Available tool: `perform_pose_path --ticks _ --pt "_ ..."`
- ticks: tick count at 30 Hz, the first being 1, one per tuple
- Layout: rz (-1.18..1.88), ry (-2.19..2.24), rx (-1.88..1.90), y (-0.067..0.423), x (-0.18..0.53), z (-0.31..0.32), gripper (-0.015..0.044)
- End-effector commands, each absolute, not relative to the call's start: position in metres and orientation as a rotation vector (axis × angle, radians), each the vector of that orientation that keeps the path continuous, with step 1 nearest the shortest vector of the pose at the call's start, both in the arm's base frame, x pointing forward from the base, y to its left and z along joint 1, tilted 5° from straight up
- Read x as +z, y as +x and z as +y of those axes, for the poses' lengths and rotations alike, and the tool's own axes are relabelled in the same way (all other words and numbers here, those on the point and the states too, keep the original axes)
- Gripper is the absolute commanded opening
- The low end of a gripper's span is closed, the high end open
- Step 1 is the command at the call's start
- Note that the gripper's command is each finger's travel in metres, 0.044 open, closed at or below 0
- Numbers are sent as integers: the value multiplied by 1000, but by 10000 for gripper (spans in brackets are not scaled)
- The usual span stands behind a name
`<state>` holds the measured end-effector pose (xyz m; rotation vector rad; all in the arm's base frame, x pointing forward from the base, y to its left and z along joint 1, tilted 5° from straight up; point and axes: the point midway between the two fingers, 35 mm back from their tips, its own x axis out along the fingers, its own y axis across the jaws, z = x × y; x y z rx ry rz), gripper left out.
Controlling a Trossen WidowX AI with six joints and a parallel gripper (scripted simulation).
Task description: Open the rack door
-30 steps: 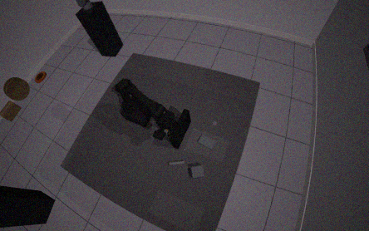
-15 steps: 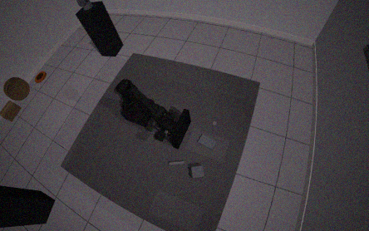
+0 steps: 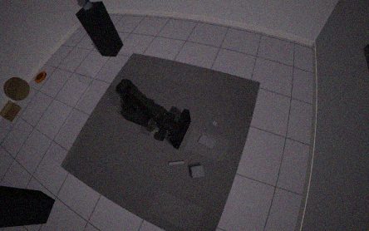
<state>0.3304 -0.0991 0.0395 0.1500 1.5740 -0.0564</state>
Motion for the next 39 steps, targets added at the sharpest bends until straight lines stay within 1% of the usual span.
perform_pose_path --ticks 1,3,8,24,39 --pt "1574 153 -59 330 39 -99 27" --pt "1574 153 -59 330 39 -99 14" --pt "1573 178 -84 330 39 -99 13" --pt "1471 784 -698 330 39 -99 13" --pt "1201 1336 -1269 330 39 -99 13"
